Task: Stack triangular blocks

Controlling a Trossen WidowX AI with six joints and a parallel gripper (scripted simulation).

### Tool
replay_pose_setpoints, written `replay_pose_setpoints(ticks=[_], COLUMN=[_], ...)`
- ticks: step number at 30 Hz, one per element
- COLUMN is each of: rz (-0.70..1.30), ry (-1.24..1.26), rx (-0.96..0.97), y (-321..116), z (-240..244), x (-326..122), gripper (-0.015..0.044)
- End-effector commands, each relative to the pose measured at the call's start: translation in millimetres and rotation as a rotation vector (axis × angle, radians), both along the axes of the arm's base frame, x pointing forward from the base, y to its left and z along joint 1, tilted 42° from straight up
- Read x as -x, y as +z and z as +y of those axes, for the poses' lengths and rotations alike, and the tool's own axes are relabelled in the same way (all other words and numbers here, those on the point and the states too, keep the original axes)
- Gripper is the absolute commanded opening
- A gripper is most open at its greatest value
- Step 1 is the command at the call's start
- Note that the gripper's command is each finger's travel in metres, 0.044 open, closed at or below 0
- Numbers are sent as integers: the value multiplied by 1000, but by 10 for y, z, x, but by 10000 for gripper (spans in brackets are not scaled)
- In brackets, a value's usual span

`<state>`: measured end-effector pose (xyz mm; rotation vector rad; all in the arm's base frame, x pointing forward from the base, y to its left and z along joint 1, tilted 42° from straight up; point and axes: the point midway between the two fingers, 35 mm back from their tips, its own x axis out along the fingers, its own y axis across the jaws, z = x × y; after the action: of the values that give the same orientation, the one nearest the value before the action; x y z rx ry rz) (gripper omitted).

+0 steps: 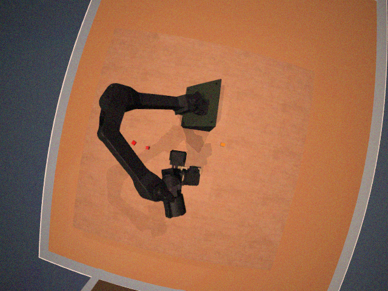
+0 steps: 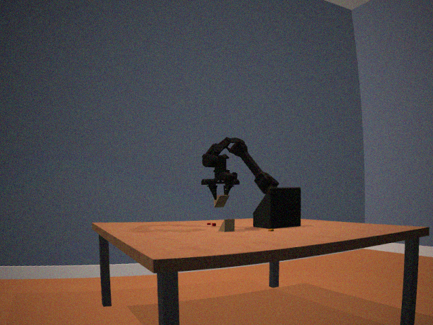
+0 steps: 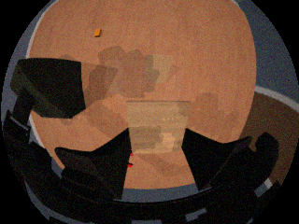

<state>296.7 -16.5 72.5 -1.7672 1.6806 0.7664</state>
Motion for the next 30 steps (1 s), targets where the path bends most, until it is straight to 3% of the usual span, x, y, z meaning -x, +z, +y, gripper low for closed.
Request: replay_pose_setpoints(ticks=[1, 8, 23, 30], rz=[-2, -3, -4, -4], ry=[-1, -2, -2, -2], rx=[-5, -4, -3, -2], y=[2, -30, -693, -805], z=[150, 221, -10, -51], x=[-111, -174, -203, -201], gripper=[0, 0, 0, 0])
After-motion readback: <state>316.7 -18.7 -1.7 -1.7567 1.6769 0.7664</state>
